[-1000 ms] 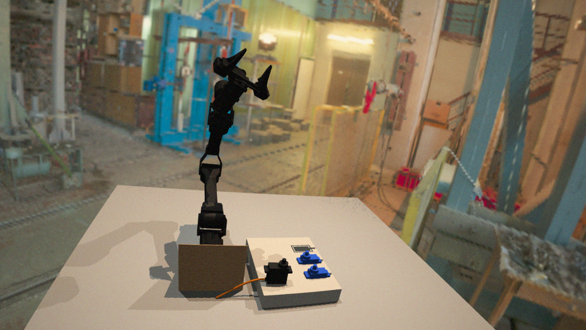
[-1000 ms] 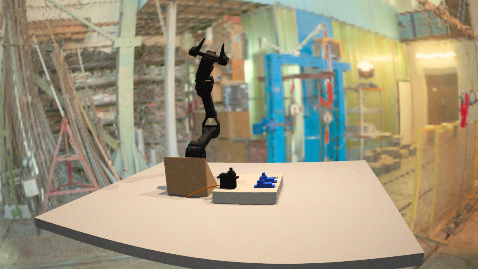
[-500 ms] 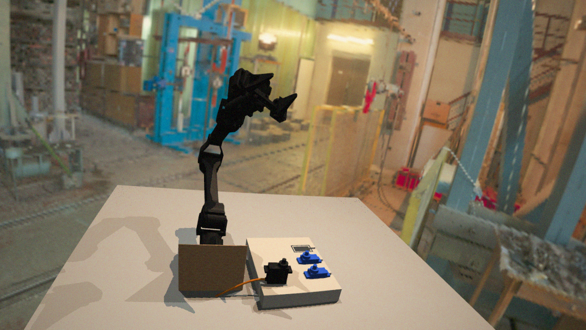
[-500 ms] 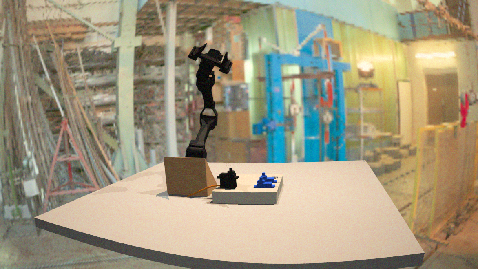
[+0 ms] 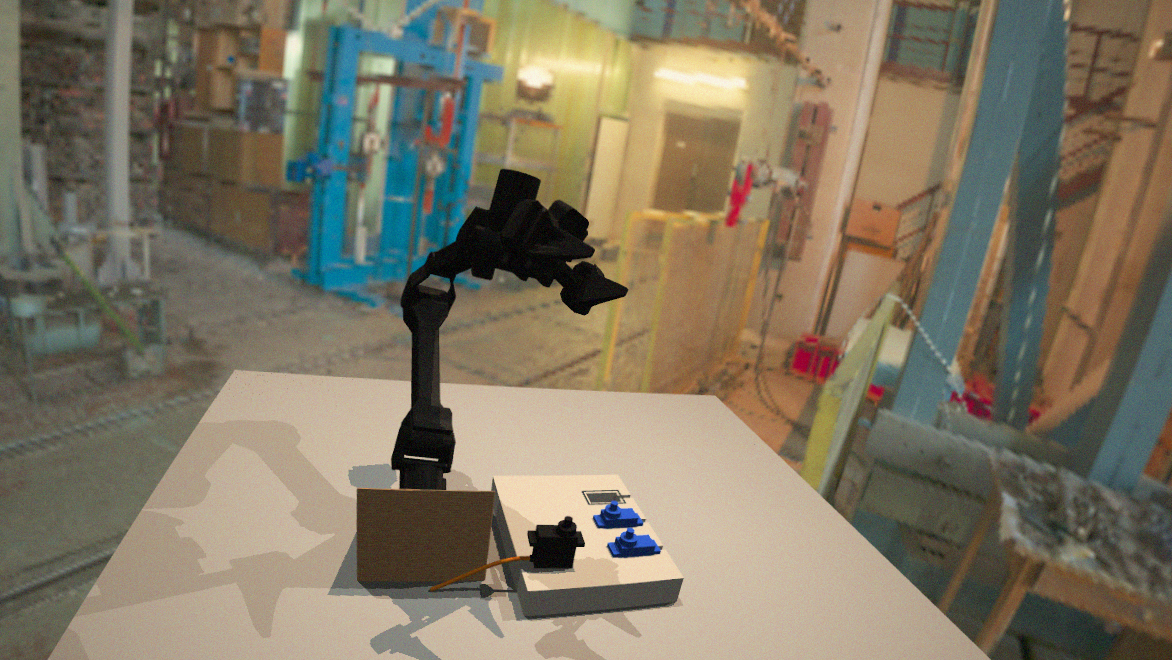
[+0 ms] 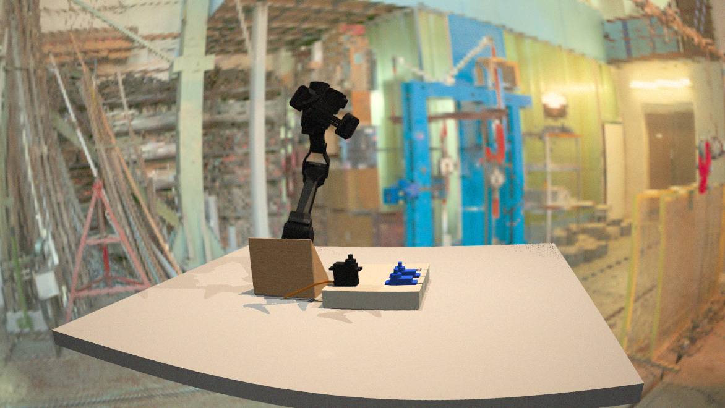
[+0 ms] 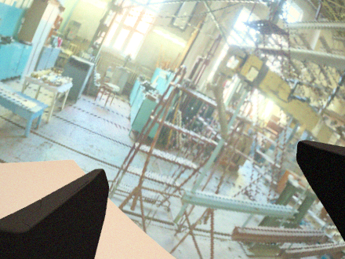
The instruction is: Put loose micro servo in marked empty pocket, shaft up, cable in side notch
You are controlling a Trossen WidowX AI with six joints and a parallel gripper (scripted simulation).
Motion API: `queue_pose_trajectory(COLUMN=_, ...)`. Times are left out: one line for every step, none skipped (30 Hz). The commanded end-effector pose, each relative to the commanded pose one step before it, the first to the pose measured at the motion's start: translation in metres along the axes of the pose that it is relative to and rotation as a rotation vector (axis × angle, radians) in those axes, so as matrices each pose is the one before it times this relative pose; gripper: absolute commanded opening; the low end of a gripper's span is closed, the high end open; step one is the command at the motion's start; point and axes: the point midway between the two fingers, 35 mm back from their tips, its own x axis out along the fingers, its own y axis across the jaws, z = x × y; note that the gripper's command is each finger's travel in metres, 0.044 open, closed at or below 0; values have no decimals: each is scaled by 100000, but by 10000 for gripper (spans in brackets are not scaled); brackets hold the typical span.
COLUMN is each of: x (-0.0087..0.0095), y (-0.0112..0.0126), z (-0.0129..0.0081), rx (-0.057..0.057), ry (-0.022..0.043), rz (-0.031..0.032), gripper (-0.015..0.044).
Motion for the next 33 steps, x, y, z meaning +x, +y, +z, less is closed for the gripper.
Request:
queue_pose_trajectory(x=1754, y=1518, z=-2614, rx=-1214, ry=11087, rz=6797, gripper=440)
queue_pose_trajectory(x=381, y=364, z=-527, rx=483, ry=2272, rz=1626, gripper=440)
queue_pose_trajectory(x=328, y=257, z=-452, rx=-457, ry=2060, rz=1232, gripper=440)
queue_pose_trajectory(x=398, y=330, z=-534, rx=-591, ry=2462, rz=1550, gripper=440)
queue_pose_trajectory(x=431, y=348, z=-582, rx=-641, ry=2704, rz=1689, gripper=440)
queue_pose_trajectory(x=443, y=361, z=-586, rx=-669, ry=2760, rz=1764, gripper=440)
queue_pose_trajectory(x=444, y=366, z=-576, rx=-682, ry=2753, rz=1799, gripper=440)
queue_pose_trajectory(x=444, y=370, z=-564, rx=-693, ry=2738, rz=1829, gripper=440)
queue_pose_trajectory(x=449, y=434, z=-542, rx=-690, ry=2717, rz=1992, gripper=440)
queue_pose_trajectory(x=436, y=403, z=-533, rx=-715, ry=2682, rz=1935, gripper=440)
queue_pose_trajectory(x=435, y=405, z=-522, rx=-724, ry=2667, rz=1961, gripper=440)
queue_pose_trajectory(x=435, y=407, z=-510, rx=-732, ry=2651, rz=1987, gripper=440)
queue_pose_trajectory(x=434, y=409, z=-499, rx=-739, ry=2636, rz=2012, gripper=440)
queue_pose_trajectory(x=433, y=410, z=-488, rx=-746, ry=2620, rz=2037, gripper=440)
queue_pose_trajectory(x=432, y=412, z=-477, rx=-753, ry=2604, rz=2061, gripper=440)
queue_pose_trajectory(x=435, y=417, z=-466, rx=-774, ry=2594, rz=2091, gripper=440)
queue_pose_trajectory(x=429, y=413, z=-455, rx=-763, ry=2571, rz=2108, gripper=440)
queue_pose_trajectory(x=427, y=413, z=-444, rx=-767, ry=2554, rz=2131, gripper=440)
queue_pose_trajectory(x=425, y=413, z=-433, rx=-771, ry=2538, rz=2154, gripper=440)
queue_pose_trajectory(x=424, y=412, z=-422, rx=-774, ry=2521, rz=2175, gripper=440)
queue_pose_trajectory(x=422, y=410, z=-411, rx=-776, ry=2504, rz=2197, gripper=440)
queue_pose_trajectory(x=403, y=407, z=-366, rx=-1094, ry=2056, rz=2155, gripper=440)
queue_pose_trajectory(x=410, y=398, z=-381, rx=-741, ry=2422, rz=2196, gripper=440)
queue_pose_trajectory(x=433, y=353, z=-370, rx=-744, ry=2468, rz=2219, gripper=440)
queue_pose_trajectory(x=433, y=354, z=-362, rx=-750, ry=2464, rz=2257, gripper=440)
queue_pose_trajectory(x=430, y=354, z=-352, rx=-751, ry=2445, rz=2281, gripper=440)
queue_pose_trajectory(x=427, y=353, z=-342, rx=-751, ry=2425, rz=2305, gripper=440)
queue_pose_trajectory(x=423, y=351, z=-332, rx=-750, ry=2404, rz=2328, gripper=440)
queue_pose_trajectory(x=419, y=351, z=-321, rx=-749, ry=2383, rz=2352, gripper=440)
queue_pose_trajectory(x=415, y=352, z=-311, rx=-748, ry=2360, rz=2376, gripper=440)
queue_pose_trajectory(x=410, y=352, z=-301, rx=-746, ry=2338, rz=2399, gripper=440)
queue_pose_trajectory(x=406, y=352, z=-291, rx=-743, ry=2315, rz=2422, gripper=440)
queue_pose_trajectory(x=401, y=353, z=-282, rx=-739, ry=2292, rz=2445, gripper=440)
